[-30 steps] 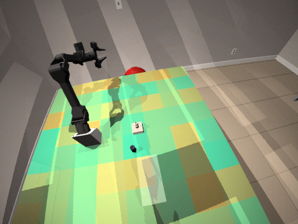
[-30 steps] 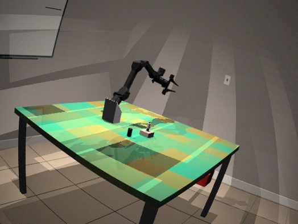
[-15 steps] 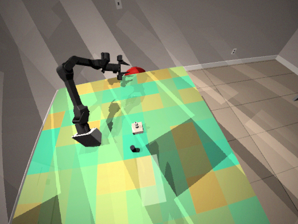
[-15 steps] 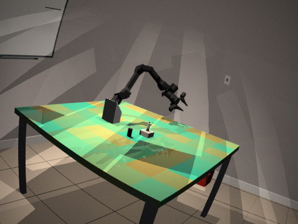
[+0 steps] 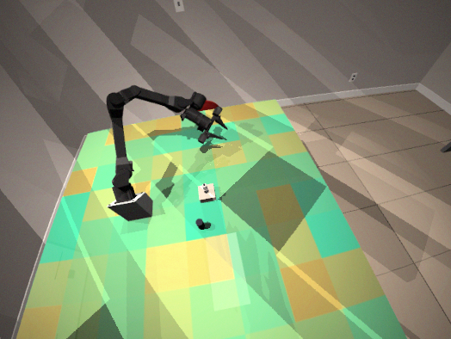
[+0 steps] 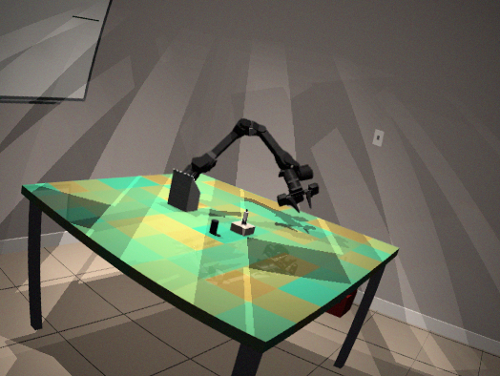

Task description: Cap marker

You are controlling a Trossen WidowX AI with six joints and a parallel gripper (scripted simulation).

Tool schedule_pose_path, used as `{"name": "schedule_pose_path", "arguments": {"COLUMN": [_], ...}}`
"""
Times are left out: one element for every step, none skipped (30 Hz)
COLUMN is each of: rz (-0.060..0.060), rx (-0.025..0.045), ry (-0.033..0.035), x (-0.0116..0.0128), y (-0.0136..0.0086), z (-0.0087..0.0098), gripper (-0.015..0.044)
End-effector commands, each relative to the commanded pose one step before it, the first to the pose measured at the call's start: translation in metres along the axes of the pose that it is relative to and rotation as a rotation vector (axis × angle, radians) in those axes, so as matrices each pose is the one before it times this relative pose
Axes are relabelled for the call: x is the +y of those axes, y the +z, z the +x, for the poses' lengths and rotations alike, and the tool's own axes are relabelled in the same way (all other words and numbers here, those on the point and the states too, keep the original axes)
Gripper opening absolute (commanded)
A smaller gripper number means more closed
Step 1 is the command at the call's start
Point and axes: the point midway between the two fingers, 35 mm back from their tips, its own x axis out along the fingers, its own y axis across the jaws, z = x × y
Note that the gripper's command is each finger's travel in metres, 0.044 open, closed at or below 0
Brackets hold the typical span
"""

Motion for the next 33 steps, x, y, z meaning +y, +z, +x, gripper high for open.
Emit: {"name": "schedule_pose_path", "arguments": {"rz": [0.0599, 0.0227, 0.0248, 0.0268, 0.0245, 0.0192, 0.0154, 0.0178, 0.0308, 0.0353, 0.036, 0.0309, 0.0347, 0.0382, 0.0406, 0.0417, 0.0416, 0.0413, 0.0412, 0.0457, 0.0468, 0.0477, 0.0484, 0.0489, 0.0492, 0.0491, 0.0386, 0.0232, 0.0053, 0.0023, 0.0, 0.0, 0.0], "rx": [0.04488, 0.00664, 0.00573, 0.00473, 0.00318, 0.00211, 0.00186, 0.00147, 0.00156, -0.0005, -0.00268, -0.00384, -0.00584, -0.00814, -0.01085, -0.01408, -0.01681, -0.01951, -0.02439, -0.02983, -0.03341, -0.03691, -0.04032, -0.04362, -0.04682, -0.04959, -0.0411, -0.02551, -0.00593, -0.00261, 0.0, 0.0, 0.0], "ry": [0.17685, 0.03996, 0.04024, 0.04044, 0.03457, 0.02825, 0.0283, 0.03479, 0.04449, 0.04741, 0.04507, 0.03642, 0.03878, 0.04043, 0.0416, 0.04263, 0.04162, 0.04049, 0.04314, 0.04458, 0.04243, 0.04021, 0.03792, 0.03559, 0.03323, 0.03068, 0.02251, 0.01282, 0.00276, 0.00119, 0.0, 0.0, 0.0], "x": [0.03785, 0.00718, 0.00704, 0.00688, 0.00569, 0.0045, 0.00441, 0.00538, 0.00685, 0.00717, 0.00664, 0.00519, 0.00544, 0.00557, 0.00561, 0.00563, 0.00539, 0.00514, 0.00513, 0.00527, 0.00496, 0.00465, 0.00434, 0.00402, 0.0037, 0.00336, 0.00239, 0.00131, -0.00195, -0.00084, 0.0, 0.0, 0.0], "y": [-0.05366, -0.01262, -0.01281, -0.01297, -0.01117, -0.00908, -0.00885, -0.01075, -0.01469, -0.0157, -0.01499, -0.01218, -0.01301, -0.01361, -0.01392, -0.014, -0.01352, -0.01301, -0.01345, -0.01401, -0.01349, -0.01294, -0.01238, -0.01179, -0.0112, -0.01053, -0.00787, -0.00454, -0.00254, -0.00111, 0.0, 0.0, 0.0], "z": [0.03353, 0.00776, 0.00759, 0.00739, 0.00615, 0.00497, 0.00502, 0.00608, 0.00753, 0.00771, 0.00703, 0.00547, 0.00559, 0.00556, 0.00542, 0.00525, 0.0048, 0.00435, 0.00447, 0.00418, 0.0035, 0.00282, 0.00214, 0.00147, 0.0008, 0.00014, -0.00038, -0.00045, -0.00014, -0.00006, 0.0, 0.0, 0.0], "gripper": [0.0248, 0.0248, 0.0248, 0.0248, 0.0248, 0.0248, 0.0248, 0.0248, 0.0248, 0.0248, 0.0248, 0.0248, 0.0248, 0.0248, 0.0248, 0.0248, 0.0248, 0.0248, 0.0248, 0.0248, 0.0248, 0.0248, 0.0248, 0.0248, 0.0248, 0.0248, 0.0248, 0.0248, 0.0248, 0.0248, 0.0248, 0.0248, 0.0248]}}
